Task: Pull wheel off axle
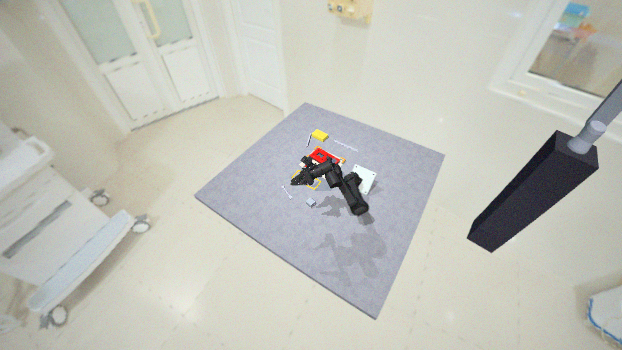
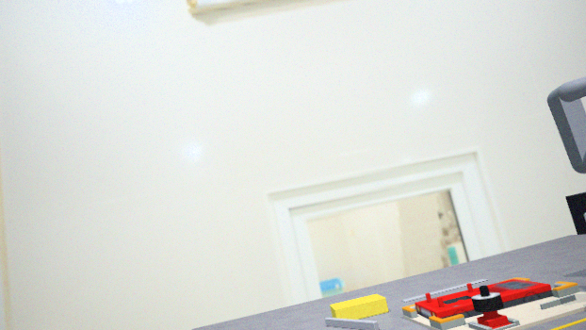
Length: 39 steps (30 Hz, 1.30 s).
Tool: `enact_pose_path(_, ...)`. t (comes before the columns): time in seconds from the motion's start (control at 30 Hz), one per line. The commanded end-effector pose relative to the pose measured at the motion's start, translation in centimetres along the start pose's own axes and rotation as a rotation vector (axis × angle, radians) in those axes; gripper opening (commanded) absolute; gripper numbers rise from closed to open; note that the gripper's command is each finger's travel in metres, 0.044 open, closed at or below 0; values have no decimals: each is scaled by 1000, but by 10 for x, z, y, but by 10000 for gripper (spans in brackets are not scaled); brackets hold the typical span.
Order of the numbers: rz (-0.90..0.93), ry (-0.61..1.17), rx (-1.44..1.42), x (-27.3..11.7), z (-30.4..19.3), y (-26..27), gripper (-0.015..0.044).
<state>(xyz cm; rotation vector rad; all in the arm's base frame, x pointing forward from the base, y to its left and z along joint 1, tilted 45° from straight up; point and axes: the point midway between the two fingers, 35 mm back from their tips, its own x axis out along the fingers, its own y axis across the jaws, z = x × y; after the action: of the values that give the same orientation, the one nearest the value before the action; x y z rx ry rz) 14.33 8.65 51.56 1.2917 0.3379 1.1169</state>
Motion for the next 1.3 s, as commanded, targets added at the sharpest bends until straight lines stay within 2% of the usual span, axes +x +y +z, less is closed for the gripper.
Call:
enact_pose_path(0.0, 1, -6, -3, 0, 3, -1, 374)
enact_pose_path(0.1, -4, -76, -21, 1, 37, -14, 300)
enact_pose_path(0.37, -118, -257, -7, 4, 134, -78, 300)
enact_pose_path(0.7, -430, -323, -31, -7, 202, -191, 300)
enact_pose_path(1.0, -804, -160, -39, -37, 212, -320, 300)
enact_pose_path(1.27, -1025, 155, -15, -69, 176, -405, 300)
